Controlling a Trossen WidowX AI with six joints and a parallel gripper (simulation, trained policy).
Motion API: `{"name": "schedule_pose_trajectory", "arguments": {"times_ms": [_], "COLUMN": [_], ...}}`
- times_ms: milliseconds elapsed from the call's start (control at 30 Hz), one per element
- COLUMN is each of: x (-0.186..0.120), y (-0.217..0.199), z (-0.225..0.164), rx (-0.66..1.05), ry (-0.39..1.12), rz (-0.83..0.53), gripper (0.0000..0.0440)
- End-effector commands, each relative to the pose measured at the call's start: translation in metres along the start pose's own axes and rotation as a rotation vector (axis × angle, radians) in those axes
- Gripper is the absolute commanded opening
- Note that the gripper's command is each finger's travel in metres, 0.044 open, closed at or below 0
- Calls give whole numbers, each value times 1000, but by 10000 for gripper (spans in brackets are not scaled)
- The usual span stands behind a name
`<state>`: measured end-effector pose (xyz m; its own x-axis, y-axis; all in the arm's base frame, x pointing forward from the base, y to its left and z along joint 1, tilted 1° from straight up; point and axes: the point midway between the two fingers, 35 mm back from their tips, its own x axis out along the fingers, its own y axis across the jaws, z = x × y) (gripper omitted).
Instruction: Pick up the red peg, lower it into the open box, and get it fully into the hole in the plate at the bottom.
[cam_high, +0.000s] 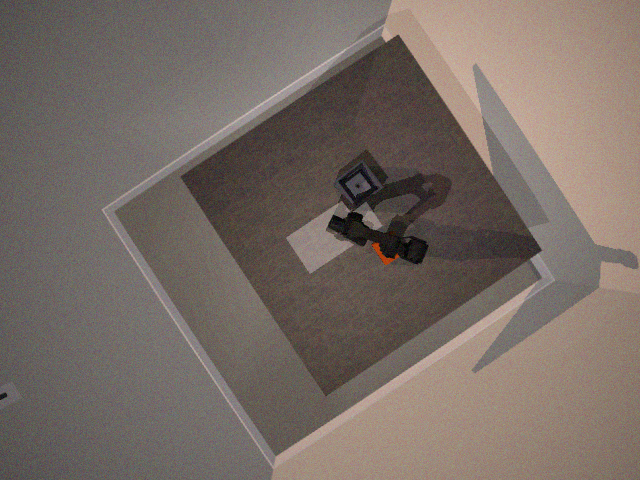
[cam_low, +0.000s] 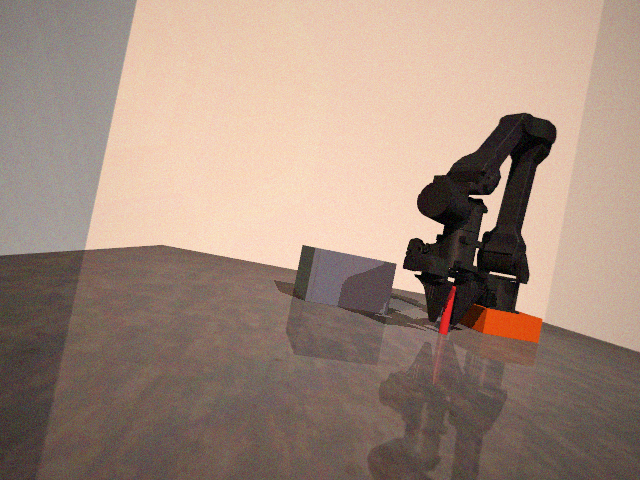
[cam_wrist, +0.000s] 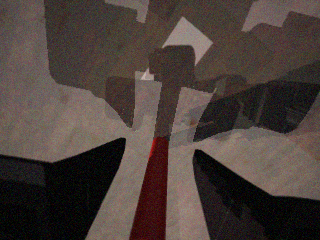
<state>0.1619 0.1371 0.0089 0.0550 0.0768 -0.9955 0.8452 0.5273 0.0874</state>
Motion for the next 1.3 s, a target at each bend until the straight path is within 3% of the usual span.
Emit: {"name": "schedule_pose_trajectory", "arguments": {"times_ms": [0, 200, 1267], "x": [3, 1, -104], "y": [-3, -1, 48], "z": [-1, -1, 69], "rx": [17, 21, -133], "ry": [26, 64, -200], "rz": [-24, -32, 141], "gripper": [155, 0, 0]}}
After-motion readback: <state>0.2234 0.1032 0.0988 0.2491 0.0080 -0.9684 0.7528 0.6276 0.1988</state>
